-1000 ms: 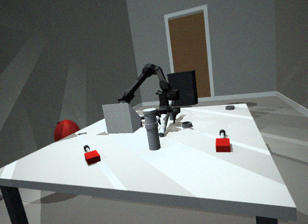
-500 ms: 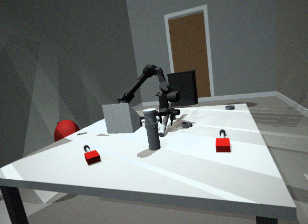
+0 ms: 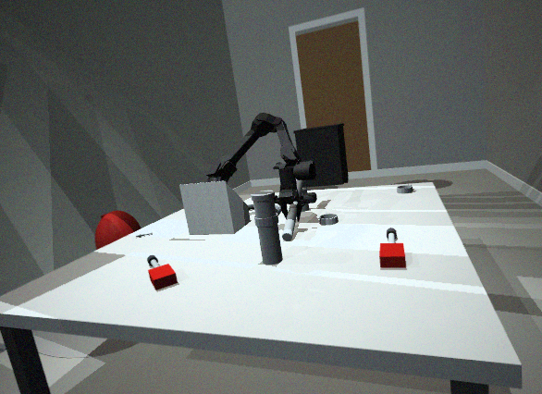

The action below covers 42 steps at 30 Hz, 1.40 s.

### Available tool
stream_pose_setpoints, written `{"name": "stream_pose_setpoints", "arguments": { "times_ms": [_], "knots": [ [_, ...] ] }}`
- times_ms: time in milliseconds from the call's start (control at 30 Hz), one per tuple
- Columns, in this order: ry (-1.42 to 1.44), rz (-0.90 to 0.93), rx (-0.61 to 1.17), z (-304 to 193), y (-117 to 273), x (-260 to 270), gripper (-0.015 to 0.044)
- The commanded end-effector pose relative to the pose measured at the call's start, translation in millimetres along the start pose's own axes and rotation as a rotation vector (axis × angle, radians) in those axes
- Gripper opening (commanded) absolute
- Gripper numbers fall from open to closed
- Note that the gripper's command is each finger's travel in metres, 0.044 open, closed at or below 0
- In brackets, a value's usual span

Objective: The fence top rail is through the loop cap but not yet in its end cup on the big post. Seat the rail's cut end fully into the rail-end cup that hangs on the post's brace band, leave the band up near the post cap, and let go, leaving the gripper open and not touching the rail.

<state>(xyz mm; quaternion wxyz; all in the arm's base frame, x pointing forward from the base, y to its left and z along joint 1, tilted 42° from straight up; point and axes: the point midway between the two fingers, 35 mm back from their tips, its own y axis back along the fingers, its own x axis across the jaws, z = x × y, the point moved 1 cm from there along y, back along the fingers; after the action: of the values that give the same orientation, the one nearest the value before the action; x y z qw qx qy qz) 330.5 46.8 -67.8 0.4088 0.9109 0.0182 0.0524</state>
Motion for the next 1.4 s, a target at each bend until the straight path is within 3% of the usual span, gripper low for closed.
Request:
{"name": "stream_pose_setpoints", "arguments": {
  "times_ms": [0, 100, 267, 800, 1367],
  "knots": [
    [-0.002, 0.005, 0.004, 0, 0, 1, 0.0149],
    [-0.002, 0.005, 0.004, 0, 0, 1, 0.0129],
    [-0.002, 0.005, 0.004, 0, 5, 0, 0.0000],
    [-0.030, -0.003, -0.268, 25, 75, -9, 0.0000],
    [-0.035, -0.010, -0.249, 24, 70, -10, 0.0000]
  ]
}}
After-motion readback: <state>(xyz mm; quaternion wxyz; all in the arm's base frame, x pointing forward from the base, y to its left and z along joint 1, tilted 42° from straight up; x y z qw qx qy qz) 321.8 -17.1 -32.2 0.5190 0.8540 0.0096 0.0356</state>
